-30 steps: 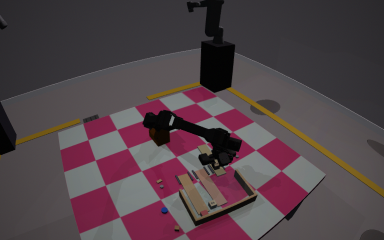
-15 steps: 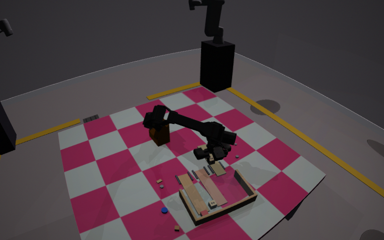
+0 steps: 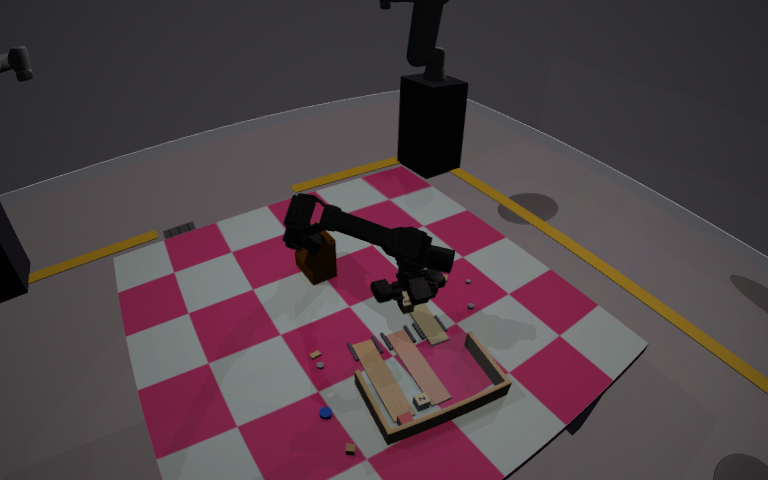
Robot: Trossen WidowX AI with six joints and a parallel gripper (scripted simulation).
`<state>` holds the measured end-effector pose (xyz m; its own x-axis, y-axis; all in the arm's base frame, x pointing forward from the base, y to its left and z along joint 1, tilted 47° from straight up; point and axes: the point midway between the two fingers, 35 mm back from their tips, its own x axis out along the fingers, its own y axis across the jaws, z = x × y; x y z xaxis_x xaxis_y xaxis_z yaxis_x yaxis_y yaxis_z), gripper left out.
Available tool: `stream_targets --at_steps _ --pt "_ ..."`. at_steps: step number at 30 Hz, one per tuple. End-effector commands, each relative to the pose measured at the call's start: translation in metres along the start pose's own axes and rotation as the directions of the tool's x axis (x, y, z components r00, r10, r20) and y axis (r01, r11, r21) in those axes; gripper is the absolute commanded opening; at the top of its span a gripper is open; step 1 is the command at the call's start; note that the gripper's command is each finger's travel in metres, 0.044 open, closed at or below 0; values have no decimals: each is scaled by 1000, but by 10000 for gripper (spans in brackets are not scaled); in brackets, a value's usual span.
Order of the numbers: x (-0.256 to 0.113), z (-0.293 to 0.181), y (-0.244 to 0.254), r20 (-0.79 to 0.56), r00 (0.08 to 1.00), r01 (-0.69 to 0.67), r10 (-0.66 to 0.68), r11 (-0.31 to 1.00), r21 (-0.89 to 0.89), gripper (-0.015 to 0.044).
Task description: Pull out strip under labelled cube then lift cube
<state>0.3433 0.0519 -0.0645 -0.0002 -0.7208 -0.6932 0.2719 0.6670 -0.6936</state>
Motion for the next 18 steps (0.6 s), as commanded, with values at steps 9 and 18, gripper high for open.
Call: stream_targets --at_steps 9,18 --pt "2 -39 -21 -4 1000 -1 1 1000 0 0" --pt "-15 -43 -23 -5 1000 -2 2 1000 0 0"
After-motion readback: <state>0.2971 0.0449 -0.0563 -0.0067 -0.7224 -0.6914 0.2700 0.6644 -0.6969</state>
